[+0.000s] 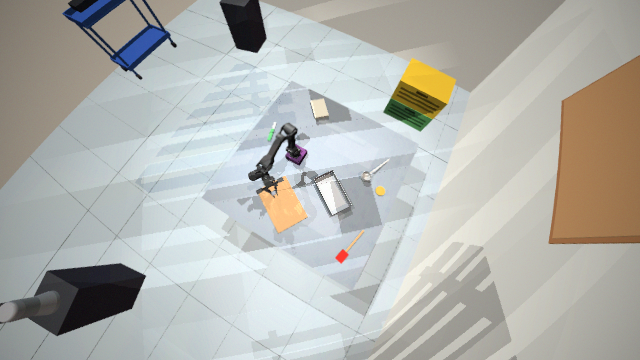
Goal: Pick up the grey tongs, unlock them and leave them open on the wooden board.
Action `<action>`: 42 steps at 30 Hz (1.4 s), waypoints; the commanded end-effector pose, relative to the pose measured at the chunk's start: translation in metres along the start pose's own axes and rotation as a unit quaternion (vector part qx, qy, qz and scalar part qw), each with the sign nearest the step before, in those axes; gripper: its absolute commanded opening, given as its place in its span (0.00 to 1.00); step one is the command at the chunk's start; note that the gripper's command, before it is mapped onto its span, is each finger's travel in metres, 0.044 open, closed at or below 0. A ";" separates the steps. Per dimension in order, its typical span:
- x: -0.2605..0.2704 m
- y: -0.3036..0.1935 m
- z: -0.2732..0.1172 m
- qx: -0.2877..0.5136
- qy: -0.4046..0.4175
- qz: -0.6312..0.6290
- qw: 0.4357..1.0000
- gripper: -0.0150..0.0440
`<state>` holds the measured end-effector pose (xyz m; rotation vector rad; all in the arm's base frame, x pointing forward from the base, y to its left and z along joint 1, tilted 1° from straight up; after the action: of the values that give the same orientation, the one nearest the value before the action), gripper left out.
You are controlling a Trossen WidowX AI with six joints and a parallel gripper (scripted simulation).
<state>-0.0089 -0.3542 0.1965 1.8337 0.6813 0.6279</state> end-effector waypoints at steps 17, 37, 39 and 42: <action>-0.016 0.001 0.033 0.136 -0.032 0.048 0.989 0.00; -0.017 -0.007 0.056 0.321 -0.058 0.059 0.944 0.00; -0.016 -0.008 0.058 0.340 -0.060 0.058 0.937 0.00; -0.014 -0.009 0.059 0.368 -0.062 0.054 0.926 0.00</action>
<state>0.0189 -0.3986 0.1681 2.5460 0.7660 0.3717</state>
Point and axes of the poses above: the point midway between the two fingers, 35 mm back from their tips, its own z axis out along the fingers, its own x axis across the jaws, y = z × x, the point moved 2 cm from there along -z, back along the fingers, and after that the axes turned 7 degrees about z, right-handed, at the moved point
